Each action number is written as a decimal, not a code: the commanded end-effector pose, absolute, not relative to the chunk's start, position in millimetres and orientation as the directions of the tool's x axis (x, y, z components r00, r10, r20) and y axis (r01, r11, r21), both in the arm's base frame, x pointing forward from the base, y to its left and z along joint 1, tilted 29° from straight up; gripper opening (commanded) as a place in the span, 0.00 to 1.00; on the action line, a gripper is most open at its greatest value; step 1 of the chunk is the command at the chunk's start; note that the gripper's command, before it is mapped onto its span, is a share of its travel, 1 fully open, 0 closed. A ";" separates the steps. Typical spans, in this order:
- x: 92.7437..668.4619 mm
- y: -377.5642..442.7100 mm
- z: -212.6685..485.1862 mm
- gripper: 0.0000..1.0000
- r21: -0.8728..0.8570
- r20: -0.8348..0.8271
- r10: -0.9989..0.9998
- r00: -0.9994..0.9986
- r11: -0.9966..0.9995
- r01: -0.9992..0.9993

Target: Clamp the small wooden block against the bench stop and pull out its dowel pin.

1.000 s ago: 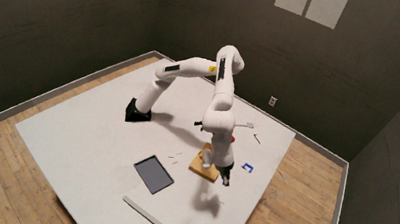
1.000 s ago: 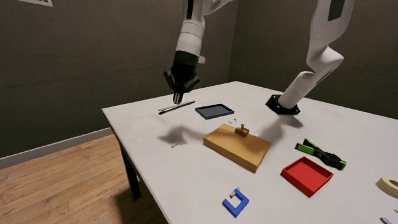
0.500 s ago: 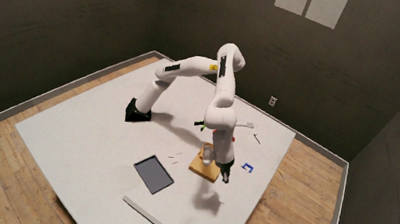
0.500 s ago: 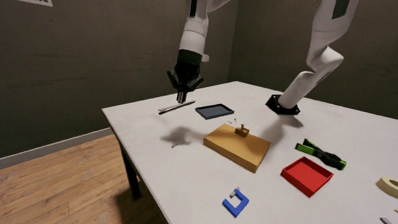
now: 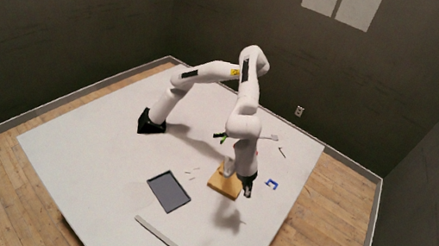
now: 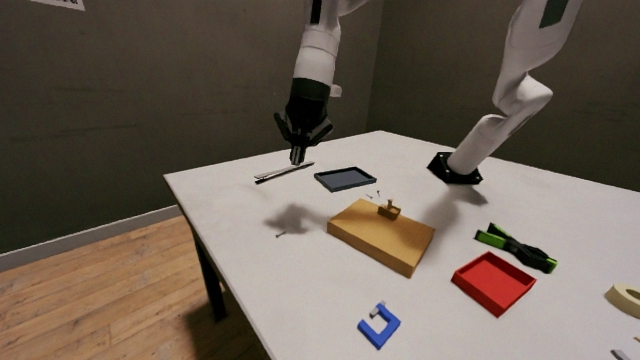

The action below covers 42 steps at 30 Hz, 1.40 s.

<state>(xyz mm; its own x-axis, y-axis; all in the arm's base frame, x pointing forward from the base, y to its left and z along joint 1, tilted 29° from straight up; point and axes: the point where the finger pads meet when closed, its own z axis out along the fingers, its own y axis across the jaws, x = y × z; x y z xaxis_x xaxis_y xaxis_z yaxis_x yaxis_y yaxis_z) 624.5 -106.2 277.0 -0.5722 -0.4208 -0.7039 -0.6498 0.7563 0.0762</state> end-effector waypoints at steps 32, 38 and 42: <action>597.2 -91.7 287.8 0.10 0.127 -0.668 -0.399 -0.628 0.770 -0.625; 592.7 -89.6 289.1 0.10 0.135 -0.662 -0.396 -0.637 0.773 -0.620; 593.5 -89.9 290.0 0.10 0.132 -0.663 -0.397 -0.635 0.773 -0.621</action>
<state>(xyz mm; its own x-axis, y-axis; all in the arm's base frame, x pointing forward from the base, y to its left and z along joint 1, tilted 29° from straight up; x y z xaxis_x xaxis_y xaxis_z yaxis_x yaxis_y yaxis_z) 597.1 -92.0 286.8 -0.6321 -0.3991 -0.6642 -0.6211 0.7734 0.1264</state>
